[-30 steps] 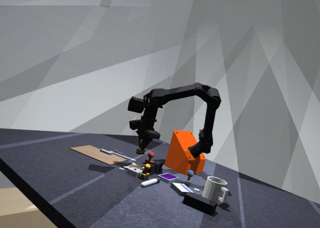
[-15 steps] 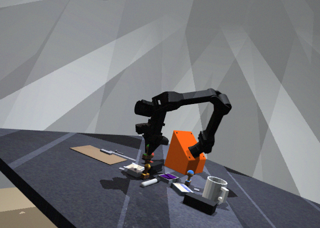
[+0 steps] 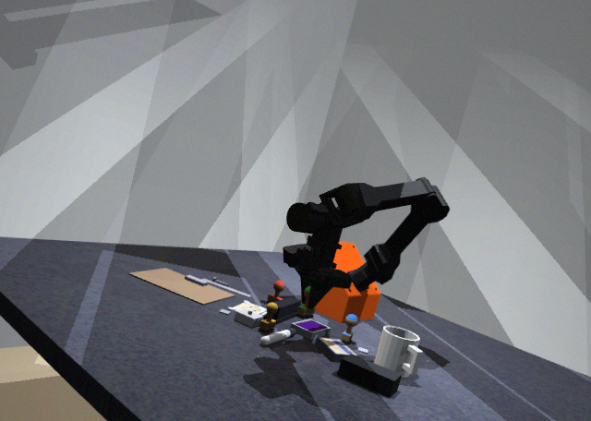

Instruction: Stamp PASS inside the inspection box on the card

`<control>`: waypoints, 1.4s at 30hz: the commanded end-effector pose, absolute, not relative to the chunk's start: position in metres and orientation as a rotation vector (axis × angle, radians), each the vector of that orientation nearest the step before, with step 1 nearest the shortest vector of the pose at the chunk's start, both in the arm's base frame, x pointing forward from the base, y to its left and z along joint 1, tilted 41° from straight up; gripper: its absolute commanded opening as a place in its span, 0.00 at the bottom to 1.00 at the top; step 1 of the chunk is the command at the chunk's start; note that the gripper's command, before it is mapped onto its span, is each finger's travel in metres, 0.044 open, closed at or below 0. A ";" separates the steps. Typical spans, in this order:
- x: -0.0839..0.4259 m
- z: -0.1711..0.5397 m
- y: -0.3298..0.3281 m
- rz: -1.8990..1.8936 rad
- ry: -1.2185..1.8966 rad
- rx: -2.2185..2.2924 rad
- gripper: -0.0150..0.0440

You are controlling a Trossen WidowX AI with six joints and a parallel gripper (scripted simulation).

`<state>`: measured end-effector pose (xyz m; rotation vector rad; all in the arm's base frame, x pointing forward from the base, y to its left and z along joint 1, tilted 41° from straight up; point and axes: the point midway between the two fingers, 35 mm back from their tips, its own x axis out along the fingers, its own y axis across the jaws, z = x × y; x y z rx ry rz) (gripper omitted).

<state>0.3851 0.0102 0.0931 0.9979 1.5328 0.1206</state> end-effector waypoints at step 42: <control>0.396 0.067 0.067 0.132 1.528 1.011 0.25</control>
